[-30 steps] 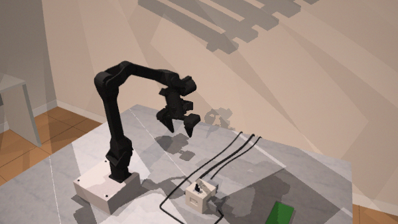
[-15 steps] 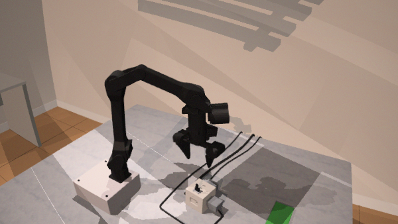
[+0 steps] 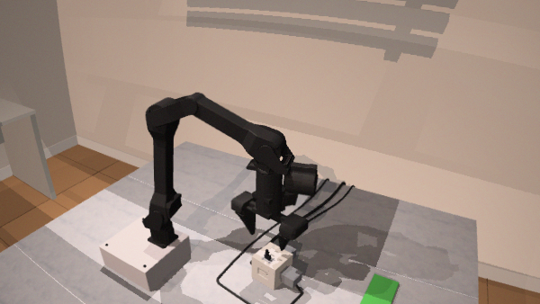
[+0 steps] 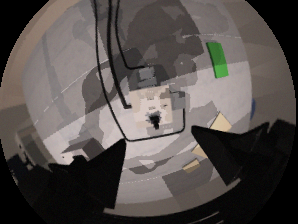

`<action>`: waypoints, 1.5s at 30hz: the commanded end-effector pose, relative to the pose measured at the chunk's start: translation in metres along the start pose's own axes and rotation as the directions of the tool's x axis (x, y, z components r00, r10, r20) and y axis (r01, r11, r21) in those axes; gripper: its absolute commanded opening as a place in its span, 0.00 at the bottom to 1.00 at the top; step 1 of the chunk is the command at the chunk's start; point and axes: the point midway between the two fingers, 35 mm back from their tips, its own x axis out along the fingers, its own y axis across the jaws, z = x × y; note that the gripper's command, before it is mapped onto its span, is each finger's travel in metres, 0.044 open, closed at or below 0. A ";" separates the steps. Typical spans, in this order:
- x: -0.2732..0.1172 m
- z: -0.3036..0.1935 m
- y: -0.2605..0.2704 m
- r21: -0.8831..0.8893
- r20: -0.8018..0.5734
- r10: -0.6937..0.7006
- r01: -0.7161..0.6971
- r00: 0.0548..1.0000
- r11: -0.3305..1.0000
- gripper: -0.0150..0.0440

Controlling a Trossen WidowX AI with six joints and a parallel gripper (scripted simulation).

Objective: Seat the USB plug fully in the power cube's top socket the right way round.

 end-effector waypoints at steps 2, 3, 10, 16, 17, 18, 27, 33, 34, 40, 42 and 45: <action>0.005 -0.002 -0.001 0.000 -0.002 0.011 -0.011 1.000 1.000 1.00; 0.006 -0.002 -0.001 0.000 -0.002 0.011 -0.011 1.000 1.000 1.00; 0.013 -0.002 -0.001 0.000 -0.001 0.011 -0.011 1.000 1.000 1.00; 0.019 -0.002 -0.001 0.000 -0.001 0.011 -0.011 1.000 1.000 1.00; 0.020 -0.002 -0.001 0.000 -0.001 0.011 -0.011 1.000 1.000 1.00; 0.021 -0.002 -0.001 0.000 -0.001 0.011 -0.011 1.000 1.000 1.00; 0.030 -0.002 -0.001 0.000 -0.001 0.011 -0.011 1.000 1.000 1.00; 0.032 -0.002 -0.001 0.000 -0.001 0.011 -0.011 1.000 1.000 1.00; 0.032 -0.002 -0.001 0.000 -0.001 0.011 -0.011 1.000 1.000 1.00; 0.032 -0.002 -0.001 0.000 -0.001 0.011 -0.011 1.000 1.000 1.00; 0.032 -0.002 -0.001 0.000 -0.001 0.011 -0.011 1.000 1.000 1.00; 0.030 -0.002 -0.001 0.002 -0.002 0.005 -0.005 1.000 1.000 0.91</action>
